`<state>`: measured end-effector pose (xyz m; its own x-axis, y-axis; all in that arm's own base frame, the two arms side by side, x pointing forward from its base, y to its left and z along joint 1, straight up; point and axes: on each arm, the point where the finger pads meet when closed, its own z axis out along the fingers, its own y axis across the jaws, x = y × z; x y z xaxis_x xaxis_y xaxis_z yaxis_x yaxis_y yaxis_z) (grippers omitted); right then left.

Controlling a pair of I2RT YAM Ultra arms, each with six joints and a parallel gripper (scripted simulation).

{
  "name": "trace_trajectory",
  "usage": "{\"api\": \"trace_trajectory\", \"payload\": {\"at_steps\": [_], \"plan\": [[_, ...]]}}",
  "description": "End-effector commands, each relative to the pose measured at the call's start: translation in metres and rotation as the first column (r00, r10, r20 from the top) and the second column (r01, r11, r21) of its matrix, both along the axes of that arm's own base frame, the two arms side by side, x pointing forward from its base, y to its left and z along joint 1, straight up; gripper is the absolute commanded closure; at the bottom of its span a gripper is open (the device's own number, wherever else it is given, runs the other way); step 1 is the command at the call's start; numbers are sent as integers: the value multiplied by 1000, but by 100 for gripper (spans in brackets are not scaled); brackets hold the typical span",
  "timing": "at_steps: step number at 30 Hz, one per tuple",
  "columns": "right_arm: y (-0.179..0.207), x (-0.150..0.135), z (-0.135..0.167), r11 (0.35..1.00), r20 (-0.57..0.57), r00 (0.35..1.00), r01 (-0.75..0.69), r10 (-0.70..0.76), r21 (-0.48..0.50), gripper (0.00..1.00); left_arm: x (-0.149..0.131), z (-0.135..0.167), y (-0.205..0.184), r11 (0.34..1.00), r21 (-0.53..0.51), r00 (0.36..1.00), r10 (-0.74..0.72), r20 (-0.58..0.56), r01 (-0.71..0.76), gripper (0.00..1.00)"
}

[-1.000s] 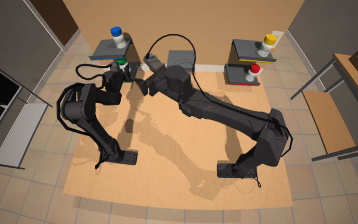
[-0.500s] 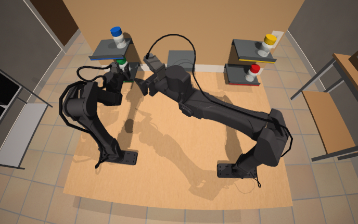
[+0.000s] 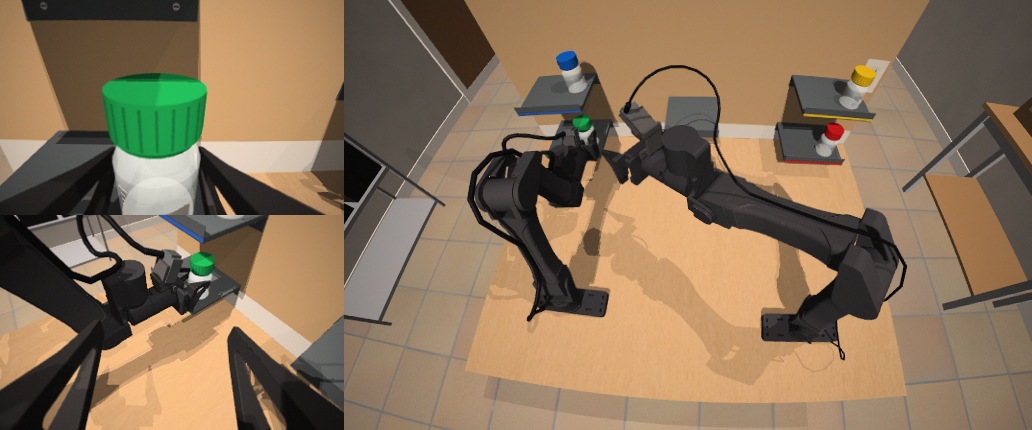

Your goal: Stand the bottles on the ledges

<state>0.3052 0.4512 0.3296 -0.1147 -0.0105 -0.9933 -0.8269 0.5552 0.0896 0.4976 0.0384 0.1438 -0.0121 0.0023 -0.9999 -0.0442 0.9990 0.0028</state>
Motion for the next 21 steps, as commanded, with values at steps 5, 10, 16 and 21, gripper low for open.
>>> {"api": "trace_trajectory", "payload": {"at_steps": [5,10,16,21], "plan": [[4,-1,16,1000,25,1000,-1,0,25,12,-1,21,-3,1000,14,997,-1,82,0,48],[4,-1,16,1000,25,1000,-1,0,25,12,0,23,-1,1000,10,996,-1,87,0,48],[4,-1,16,1000,25,1000,-1,0,25,12,0,23,-1,1000,10,996,-1,87,0,48],[4,-1,16,1000,25,1000,-1,0,25,12,-9,13,-4,1000,7,998,0,68,-1,48]]}}
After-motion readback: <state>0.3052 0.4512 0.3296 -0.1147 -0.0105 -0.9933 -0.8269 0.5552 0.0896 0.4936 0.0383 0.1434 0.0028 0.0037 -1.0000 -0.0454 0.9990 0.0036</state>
